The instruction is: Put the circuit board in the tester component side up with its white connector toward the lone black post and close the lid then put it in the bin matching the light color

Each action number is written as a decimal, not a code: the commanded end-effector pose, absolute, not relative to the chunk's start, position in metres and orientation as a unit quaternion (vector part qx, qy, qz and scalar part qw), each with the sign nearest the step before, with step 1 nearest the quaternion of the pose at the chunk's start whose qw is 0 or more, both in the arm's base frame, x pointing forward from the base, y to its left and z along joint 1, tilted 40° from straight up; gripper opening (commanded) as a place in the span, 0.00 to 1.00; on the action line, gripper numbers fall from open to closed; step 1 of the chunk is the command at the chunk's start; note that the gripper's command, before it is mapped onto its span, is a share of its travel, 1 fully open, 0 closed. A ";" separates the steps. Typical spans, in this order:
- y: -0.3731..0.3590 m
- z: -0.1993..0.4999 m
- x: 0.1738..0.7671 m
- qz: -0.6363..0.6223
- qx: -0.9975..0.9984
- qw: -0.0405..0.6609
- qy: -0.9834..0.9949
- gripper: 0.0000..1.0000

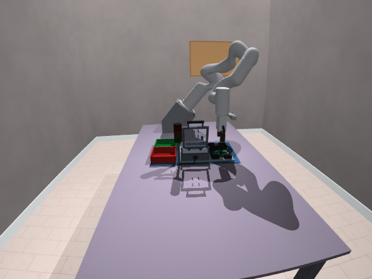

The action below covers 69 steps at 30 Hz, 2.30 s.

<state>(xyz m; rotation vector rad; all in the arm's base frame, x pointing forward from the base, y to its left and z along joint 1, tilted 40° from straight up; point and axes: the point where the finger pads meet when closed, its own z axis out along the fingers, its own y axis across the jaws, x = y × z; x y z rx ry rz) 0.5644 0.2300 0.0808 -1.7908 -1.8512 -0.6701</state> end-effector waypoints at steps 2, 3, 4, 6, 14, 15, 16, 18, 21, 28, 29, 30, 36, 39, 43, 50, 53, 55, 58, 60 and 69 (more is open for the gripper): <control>0.248 0.060 0.567 -0.247 -0.653 0.237 -0.675 1.00; 0.250 0.057 0.567 -0.247 -0.653 0.237 -0.675 1.00; 0.250 0.057 0.567 -0.247 -0.653 0.237 -0.675 1.00; 0.252 0.055 0.567 -0.247 -0.653 0.237 -0.675 1.00; 0.260 0.046 0.567 -0.247 -0.653 0.237 -0.675 1.00; 0.260 0.046 0.567 -0.247 -0.653 0.237 -0.675 1.00; 0.260 0.046 0.567 -0.247 -0.653 0.237 -0.675 1.00; 0.260 0.046 0.567 -0.247 -0.653 0.237 -0.675 1.00; 0.260 0.046 0.567 -0.247 -0.653 0.237 -0.675 1.00; 0.260 0.046 0.567 -0.247 -0.653 0.237 -0.675 1.00; 0.260 0.046 0.567 -0.247 -0.653 0.237 -0.675 1.00; 0.260 0.046 0.567 -0.247 -0.653 0.237 -0.675 1.00; 0.263 0.042 0.567 -0.247 -0.653 0.237 -0.675 1.00; 0.264 0.041 0.567 -0.247 -0.653 0.237 -0.675 1.00; 0.270 0.034 0.567 -0.247 -0.653 0.237 -0.675 1.00; 0.282 0.020 0.568 -0.247 -0.653 0.237 -0.675 1.00; 0.285 0.016 0.568 -0.247 -0.653 0.237 -0.675 1.00; 0.286 0.016 0.568 -0.247 -0.653 0.237 -0.675 1.00; 0.286 0.015 0.568 -0.247 -0.653 0.237 -0.675 1.00; 0.286 0.015 0.568 -0.247 -0.653 0.237 -0.675 1.00; 0.287 0.015 0.568 -0.247 -0.653 0.237 -0.675 1.00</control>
